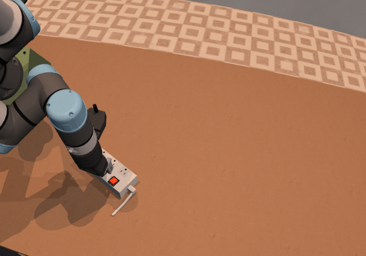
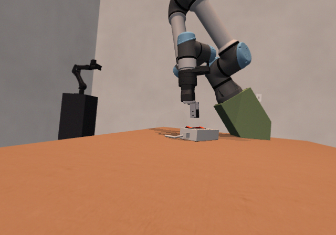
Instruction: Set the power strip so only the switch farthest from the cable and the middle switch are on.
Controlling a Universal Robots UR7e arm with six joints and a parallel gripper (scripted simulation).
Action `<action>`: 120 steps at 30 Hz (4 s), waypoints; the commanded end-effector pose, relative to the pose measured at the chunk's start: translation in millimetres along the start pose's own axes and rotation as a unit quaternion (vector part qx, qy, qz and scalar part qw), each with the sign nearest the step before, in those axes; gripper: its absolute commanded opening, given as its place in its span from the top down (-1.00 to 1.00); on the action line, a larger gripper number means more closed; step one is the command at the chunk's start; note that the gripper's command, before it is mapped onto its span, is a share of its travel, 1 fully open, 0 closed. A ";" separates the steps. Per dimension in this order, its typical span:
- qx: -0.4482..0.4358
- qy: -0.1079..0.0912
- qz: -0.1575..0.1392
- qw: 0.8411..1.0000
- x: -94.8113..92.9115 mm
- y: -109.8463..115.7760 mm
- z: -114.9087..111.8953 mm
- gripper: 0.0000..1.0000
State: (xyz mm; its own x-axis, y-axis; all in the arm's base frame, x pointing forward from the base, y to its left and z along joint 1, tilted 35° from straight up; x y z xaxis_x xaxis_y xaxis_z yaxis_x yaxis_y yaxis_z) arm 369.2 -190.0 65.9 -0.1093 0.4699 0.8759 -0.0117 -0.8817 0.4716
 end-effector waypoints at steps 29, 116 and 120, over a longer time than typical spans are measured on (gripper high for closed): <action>0.000 0.000 0.000 1.000 0.3 0.1 0.2 -1.00; -0.136 0.002 -0.057 0.989 66.0 -14.1 8.6 -1.00; -0.207 0.006 -0.057 0.977 60.3 -15.6 10.6 -1.00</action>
State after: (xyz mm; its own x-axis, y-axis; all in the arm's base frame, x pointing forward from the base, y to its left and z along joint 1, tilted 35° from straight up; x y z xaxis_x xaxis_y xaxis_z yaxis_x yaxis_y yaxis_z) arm 370.2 -146.6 117.9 -0.0990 0.5637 0.8200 -0.2870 -0.8052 0.5189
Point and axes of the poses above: the point where the finger pads meet when closed, its own x axis back along the fingers, its own z axis across the jaws, y = z × x, the point moved 3 cm from there along x, back along the fingers, and after that the axes turned 11 degrees about x, right-handed, at the moved point
